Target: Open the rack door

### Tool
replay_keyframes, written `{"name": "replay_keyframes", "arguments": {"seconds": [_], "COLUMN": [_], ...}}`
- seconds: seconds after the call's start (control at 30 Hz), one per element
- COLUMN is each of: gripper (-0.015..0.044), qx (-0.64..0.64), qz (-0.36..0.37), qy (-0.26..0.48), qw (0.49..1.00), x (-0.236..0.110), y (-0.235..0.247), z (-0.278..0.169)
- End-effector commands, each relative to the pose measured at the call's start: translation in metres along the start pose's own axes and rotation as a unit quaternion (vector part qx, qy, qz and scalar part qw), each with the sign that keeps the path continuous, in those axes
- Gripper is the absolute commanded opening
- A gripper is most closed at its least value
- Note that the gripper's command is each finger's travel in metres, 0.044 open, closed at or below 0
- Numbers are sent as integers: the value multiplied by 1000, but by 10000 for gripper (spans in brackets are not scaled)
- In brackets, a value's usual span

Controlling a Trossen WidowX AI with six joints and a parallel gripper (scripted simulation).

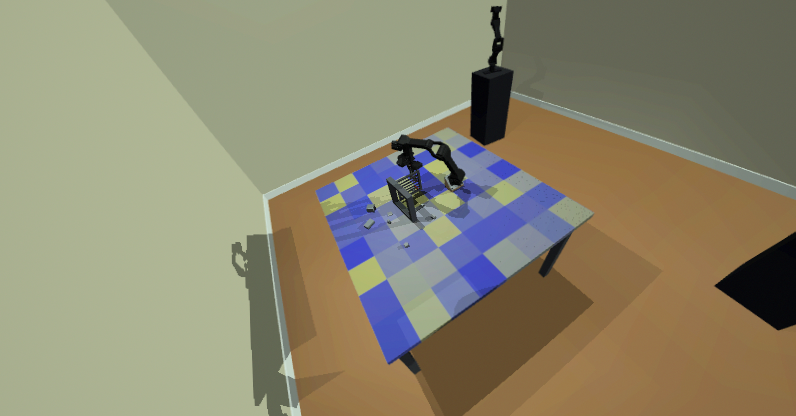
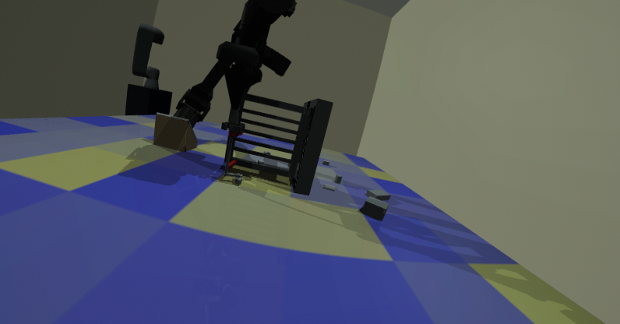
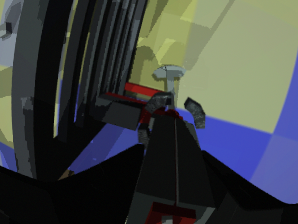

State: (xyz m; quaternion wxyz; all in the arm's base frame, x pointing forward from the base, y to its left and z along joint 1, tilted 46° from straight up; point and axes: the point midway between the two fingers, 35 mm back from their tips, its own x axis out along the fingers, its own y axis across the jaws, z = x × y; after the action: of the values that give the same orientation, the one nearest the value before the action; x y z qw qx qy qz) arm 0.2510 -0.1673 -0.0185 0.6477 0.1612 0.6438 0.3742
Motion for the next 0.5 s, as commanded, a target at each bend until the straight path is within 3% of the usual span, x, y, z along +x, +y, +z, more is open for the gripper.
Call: {"name": "replay_keyframes", "arguments": {"seconds": [0.0, 0.47], "gripper": [24, 24], "qx": [-43, -53], "qz": [-2, -2], "qy": [1, 1], "qw": [999, 999], "x": [0, 0], "y": [-12, -15], "z": [3, 3]}}
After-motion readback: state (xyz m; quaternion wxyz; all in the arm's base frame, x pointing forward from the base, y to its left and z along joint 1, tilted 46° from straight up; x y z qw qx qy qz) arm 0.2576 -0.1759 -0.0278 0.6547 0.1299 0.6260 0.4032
